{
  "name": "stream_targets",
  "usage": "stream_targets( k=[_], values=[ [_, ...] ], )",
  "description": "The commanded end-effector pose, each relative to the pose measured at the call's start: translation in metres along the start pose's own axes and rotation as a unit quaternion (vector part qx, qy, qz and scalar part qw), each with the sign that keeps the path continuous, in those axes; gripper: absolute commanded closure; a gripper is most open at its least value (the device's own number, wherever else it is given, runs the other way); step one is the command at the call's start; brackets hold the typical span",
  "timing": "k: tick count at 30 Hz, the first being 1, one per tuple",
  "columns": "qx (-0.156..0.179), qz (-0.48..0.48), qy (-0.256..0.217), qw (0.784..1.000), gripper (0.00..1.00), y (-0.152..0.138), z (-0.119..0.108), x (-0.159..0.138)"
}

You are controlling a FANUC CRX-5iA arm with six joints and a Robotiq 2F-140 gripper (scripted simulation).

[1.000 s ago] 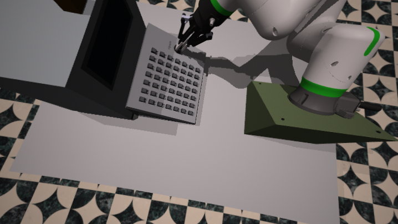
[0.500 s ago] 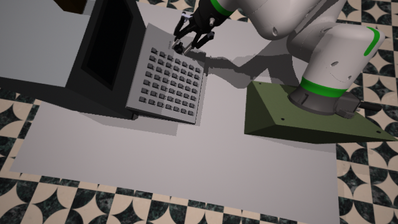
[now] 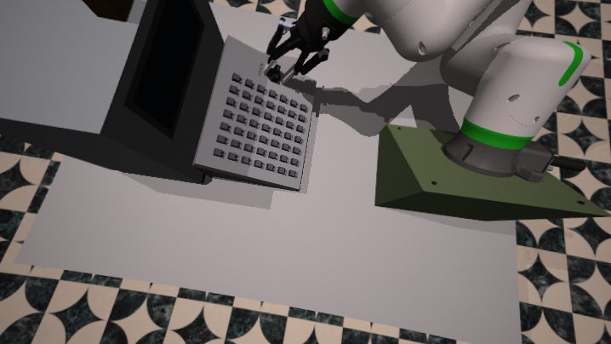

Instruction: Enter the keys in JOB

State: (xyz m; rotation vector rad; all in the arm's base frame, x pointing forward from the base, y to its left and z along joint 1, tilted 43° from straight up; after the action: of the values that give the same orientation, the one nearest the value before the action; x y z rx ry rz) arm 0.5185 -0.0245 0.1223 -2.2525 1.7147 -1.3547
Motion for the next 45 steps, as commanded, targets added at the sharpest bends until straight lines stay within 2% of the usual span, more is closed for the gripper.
stream_targets(
  k=[1, 21, 45],
  values=[
    [0.000, 0.000, 0.000, 1.000, 0.67, 0.000, 0.000, 0.000],
    [0.000, 0.000, 0.000, 1.000, 0.67, 0.000, -0.003, 0.000],
    [0.000, 0.000, 0.000, 1.000, 0.67, 0.000, -0.049, 0.000]
  ],
)
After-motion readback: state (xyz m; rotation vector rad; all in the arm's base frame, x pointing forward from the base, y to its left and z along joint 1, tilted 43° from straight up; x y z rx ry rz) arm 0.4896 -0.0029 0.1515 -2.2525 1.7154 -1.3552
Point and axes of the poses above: the point where the finger pads meet when closed, its own z axis out along the fingers, its own y axis across the jaws, x = y × z, the point moved 2 cm from there along -z, back along the fingers, and after that the axes turned 6 degrees about z, right-handed, at the moved point
